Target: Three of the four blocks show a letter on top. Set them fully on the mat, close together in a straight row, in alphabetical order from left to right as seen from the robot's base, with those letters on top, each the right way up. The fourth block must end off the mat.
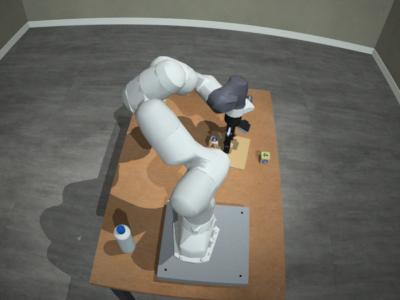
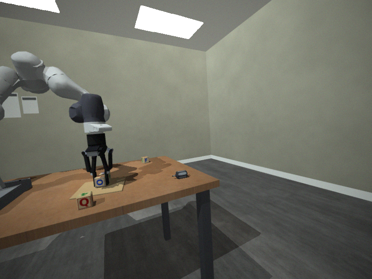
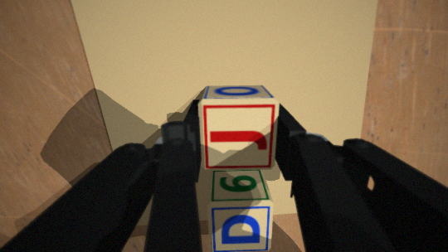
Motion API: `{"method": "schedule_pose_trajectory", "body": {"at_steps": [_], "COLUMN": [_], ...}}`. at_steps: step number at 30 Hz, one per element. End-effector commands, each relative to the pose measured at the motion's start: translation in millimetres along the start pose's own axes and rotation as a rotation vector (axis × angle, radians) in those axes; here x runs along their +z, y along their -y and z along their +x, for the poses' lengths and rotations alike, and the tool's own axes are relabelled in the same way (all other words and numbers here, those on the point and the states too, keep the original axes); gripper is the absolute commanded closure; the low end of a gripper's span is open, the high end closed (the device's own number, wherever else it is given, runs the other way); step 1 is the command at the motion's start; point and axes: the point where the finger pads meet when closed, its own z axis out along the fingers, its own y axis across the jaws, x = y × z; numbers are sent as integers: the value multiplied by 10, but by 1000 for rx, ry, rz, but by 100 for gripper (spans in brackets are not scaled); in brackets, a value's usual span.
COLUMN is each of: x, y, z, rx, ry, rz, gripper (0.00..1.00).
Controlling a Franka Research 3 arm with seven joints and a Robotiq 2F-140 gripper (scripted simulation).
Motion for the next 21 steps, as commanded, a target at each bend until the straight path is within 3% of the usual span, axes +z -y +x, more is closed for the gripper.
{"method": "schedule_pose_trajectory", "body": {"at_steps": [1,21], "x": [-6,18], "y": [8,8], "z": [-1,-2], "rx": [-1,-1], "ry": [1,1], "rz": [3,4], "gripper": [67,67]}}
